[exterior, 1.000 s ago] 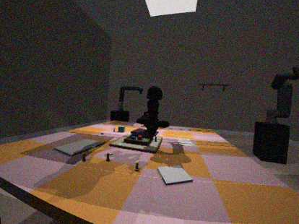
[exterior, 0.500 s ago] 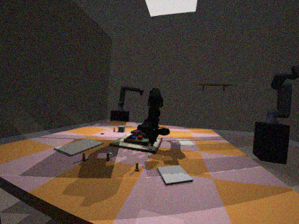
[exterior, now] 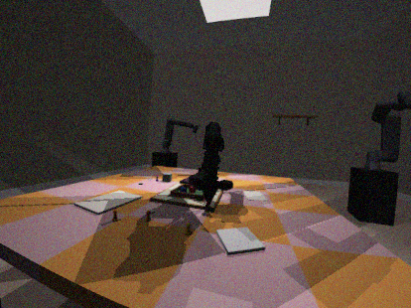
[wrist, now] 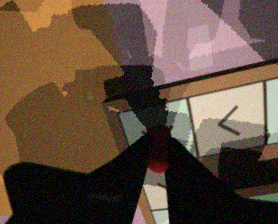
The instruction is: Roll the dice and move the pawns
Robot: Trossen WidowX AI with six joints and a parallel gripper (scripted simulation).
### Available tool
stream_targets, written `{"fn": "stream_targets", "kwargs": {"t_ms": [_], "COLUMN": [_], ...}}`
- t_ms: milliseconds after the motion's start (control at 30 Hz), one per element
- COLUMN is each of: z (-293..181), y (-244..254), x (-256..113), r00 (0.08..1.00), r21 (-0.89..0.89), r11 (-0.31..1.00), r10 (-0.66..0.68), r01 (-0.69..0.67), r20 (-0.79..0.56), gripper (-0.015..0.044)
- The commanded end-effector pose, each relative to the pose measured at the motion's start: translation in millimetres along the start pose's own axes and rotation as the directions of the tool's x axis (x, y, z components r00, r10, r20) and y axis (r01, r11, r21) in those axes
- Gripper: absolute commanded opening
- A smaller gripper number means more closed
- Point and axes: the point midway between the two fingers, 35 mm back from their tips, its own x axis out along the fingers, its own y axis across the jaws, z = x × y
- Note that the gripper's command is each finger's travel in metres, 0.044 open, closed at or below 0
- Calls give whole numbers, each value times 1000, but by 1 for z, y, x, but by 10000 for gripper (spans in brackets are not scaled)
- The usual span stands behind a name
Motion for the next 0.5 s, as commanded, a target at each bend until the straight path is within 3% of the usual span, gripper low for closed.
{"fn": "stream_targets", "kwargs": {"t_ms": [0, 467], "z": [0, 1], "y": [0, 0], "x": [-1, -11], "r00": [1000, 1000], "r21": [0, 1], "r11": [1000, 1000], "r10": [1, 1], "r01": [-1, -1], "r20": [2, 0], "gripper": [79, 440]}}
